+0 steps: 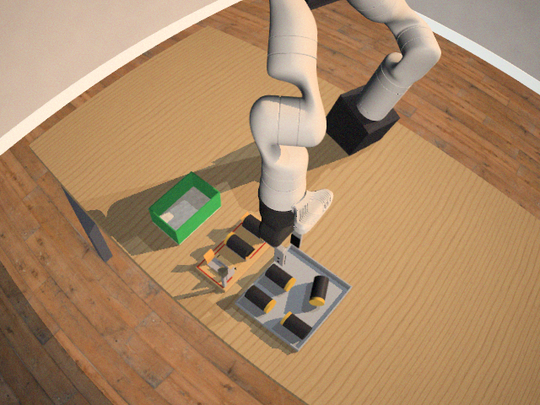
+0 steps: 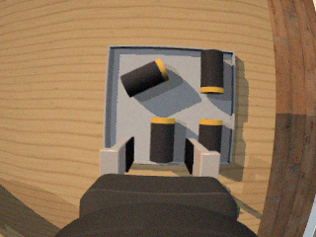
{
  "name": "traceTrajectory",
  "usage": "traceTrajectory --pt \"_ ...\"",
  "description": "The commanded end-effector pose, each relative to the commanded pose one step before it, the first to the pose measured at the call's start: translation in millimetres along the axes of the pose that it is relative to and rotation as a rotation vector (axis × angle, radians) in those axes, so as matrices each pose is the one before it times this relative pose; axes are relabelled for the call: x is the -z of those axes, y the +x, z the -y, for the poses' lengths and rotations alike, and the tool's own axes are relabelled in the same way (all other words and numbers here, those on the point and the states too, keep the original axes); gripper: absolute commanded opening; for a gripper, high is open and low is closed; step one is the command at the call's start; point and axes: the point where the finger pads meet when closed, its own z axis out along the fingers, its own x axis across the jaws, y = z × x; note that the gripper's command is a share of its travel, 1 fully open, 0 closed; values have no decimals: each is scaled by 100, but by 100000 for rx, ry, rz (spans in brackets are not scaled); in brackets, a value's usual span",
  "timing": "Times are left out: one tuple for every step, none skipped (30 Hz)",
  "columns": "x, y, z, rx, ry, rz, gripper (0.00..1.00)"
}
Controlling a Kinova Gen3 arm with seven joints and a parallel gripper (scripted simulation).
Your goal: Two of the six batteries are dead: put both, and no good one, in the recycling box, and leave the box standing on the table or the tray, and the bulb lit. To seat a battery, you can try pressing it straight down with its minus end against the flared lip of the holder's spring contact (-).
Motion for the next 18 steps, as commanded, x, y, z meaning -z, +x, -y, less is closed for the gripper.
traceTrajectory --pt "563 329 -560 -806 -690 -1108 90" --pt "0 0 0 0 0 0 90" --pt "0 5 0 0 0 0 90" --pt "0 32 0 0 0 0 90" --pt "0 80 0 0 0 -1 90" --pt "0 142 0 0 0 0 90" --pt "0 211 0 0 0 1 90" --pt "0 283 1 0 0 -1 90" --pt "0 352 0 0 0 0 90" --pt "0 414 1 0 0 1 90" --pt "0 466 1 0 0 0 90" --pt "0 506 1 0 0 0 90" --pt "0 531 1 0 0 0 90" --pt "0 541 1 0 0 0 90" --pt "0 536 1 0 0 0 90" --pt "0 0 0 0 0 0 90" --pt "0 0 0 0 0 0 90" --pt "0 516 1 0 0 0 90"
